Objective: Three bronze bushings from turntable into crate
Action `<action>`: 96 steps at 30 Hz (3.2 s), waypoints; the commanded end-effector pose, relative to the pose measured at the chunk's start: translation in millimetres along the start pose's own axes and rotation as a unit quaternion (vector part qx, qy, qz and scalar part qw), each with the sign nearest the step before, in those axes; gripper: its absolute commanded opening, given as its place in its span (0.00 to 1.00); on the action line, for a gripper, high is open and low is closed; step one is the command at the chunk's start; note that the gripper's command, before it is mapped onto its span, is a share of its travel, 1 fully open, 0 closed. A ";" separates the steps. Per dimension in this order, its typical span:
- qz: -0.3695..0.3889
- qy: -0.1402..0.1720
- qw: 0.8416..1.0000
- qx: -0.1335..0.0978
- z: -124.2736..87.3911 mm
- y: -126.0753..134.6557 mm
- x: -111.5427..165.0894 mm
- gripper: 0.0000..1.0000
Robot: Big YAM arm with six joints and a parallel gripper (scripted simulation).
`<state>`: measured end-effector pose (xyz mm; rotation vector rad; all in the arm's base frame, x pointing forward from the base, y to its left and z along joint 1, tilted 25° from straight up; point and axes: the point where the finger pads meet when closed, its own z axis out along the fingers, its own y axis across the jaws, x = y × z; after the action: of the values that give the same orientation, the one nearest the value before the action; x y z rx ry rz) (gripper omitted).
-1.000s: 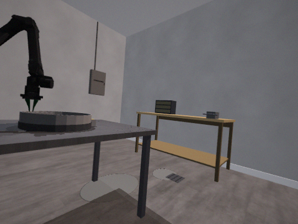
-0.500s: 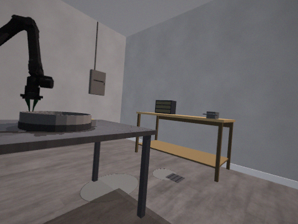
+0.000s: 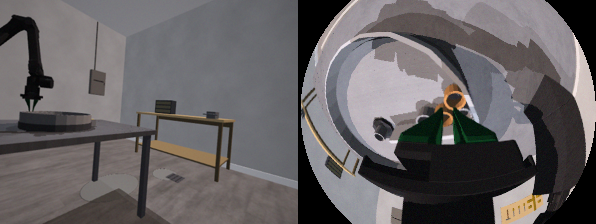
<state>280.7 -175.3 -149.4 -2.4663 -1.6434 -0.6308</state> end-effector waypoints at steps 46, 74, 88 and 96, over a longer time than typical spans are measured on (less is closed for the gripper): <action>-0.006 -0.004 1.000 -0.016 -8.8 19.2 0.0 0.12; -0.001 -0.001 1.000 -0.007 23.0 11.6 -0.3 0.12; -0.001 -0.001 1.000 -0.007 23.0 11.6 -0.3 0.12; -0.001 -0.001 1.000 -0.007 23.0 11.6 -0.3 0.12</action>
<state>289.3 -169.4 -168.0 -2.4701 -1.6443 -0.6328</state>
